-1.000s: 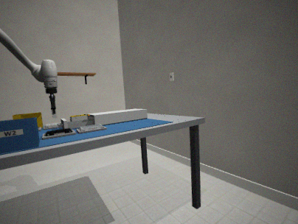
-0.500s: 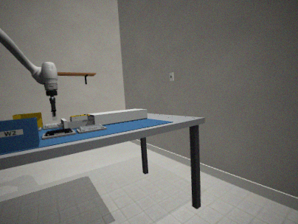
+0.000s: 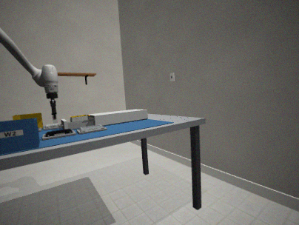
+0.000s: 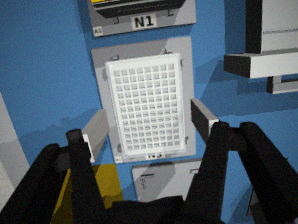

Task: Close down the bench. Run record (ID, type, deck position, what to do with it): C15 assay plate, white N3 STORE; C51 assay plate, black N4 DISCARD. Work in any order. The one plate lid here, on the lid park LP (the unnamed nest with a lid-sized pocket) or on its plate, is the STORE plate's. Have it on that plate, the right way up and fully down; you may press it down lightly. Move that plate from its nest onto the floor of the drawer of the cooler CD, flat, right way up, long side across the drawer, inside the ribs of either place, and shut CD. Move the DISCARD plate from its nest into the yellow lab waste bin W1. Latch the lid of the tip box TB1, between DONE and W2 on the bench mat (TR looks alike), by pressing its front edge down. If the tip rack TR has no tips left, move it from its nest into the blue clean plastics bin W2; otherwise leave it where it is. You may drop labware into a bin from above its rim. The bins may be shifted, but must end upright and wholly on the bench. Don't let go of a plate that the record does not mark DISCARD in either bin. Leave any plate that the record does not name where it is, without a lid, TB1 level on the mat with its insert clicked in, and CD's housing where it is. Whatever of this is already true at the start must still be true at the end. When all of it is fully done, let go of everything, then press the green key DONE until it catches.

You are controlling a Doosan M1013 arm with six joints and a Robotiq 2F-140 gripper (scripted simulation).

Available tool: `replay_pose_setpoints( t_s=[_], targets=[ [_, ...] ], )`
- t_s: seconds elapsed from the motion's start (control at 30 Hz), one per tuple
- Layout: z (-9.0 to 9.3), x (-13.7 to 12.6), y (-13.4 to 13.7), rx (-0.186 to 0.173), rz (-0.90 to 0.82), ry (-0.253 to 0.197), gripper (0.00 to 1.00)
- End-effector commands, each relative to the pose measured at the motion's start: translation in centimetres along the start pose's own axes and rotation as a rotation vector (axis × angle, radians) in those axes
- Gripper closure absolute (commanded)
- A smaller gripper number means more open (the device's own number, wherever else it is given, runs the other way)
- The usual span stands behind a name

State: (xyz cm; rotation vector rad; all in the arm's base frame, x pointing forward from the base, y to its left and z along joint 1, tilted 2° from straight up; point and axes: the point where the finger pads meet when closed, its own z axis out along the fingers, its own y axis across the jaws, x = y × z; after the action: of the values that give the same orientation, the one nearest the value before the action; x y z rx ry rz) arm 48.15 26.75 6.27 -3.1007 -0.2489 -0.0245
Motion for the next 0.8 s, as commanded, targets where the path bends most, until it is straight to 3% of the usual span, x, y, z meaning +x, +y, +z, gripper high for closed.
replay_pose_setpoints(
  t_s=[0.0, 0.77],
  targets=[
    [0.3, 0.0, 0.0, 0.000, 0.000, 0.000, 0.34],
    [2.6, 0.0, 0.0, 0.000, 0.000, 0.000, 0.34]
  ],
)
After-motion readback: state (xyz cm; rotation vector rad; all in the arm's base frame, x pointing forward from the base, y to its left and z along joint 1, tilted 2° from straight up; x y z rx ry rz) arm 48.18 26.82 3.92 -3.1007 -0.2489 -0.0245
